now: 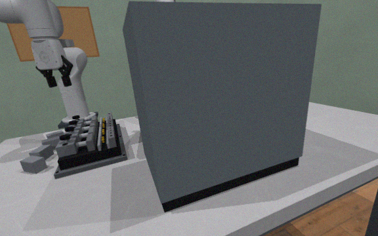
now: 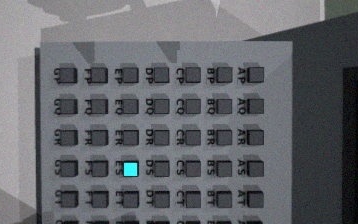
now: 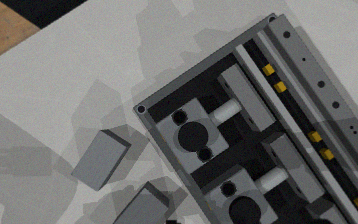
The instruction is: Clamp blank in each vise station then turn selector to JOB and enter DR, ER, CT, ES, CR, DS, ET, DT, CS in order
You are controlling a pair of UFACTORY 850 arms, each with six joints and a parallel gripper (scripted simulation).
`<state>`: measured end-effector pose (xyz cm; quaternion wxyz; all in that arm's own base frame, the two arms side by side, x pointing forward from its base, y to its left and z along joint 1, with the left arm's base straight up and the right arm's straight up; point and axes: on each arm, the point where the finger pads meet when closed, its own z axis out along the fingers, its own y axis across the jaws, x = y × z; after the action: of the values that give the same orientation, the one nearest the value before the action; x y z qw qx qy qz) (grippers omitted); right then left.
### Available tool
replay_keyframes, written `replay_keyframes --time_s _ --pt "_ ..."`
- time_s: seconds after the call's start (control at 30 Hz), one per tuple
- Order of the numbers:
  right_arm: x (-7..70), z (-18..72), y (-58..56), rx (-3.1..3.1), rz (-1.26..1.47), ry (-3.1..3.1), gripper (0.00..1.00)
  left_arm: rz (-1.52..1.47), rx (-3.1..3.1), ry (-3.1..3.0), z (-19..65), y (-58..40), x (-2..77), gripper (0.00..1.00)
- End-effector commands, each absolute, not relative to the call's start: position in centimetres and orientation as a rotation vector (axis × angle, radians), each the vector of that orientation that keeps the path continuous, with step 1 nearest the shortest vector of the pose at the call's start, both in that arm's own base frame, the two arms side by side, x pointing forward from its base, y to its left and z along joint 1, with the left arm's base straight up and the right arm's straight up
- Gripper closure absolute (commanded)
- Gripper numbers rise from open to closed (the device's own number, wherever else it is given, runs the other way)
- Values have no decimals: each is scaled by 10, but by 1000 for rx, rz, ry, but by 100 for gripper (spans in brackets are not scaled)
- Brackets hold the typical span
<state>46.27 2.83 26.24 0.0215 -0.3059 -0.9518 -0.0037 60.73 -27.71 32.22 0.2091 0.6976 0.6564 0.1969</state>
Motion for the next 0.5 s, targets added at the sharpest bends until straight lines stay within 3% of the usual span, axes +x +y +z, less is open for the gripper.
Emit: replay_keyframes --time_s 0.0,0.2,0.47 --pt "422 226 -14 -1358 -7 -2810 31 548 1939 1825 323 -277 608 0" --pt "396 156 -39 -1776 -1 -2593 31 548 1939 1825 323 -277 608 0" --pt "378 107 -60 -1776 -1 -2593 31 548 1939 1825 323 -277 608 0"
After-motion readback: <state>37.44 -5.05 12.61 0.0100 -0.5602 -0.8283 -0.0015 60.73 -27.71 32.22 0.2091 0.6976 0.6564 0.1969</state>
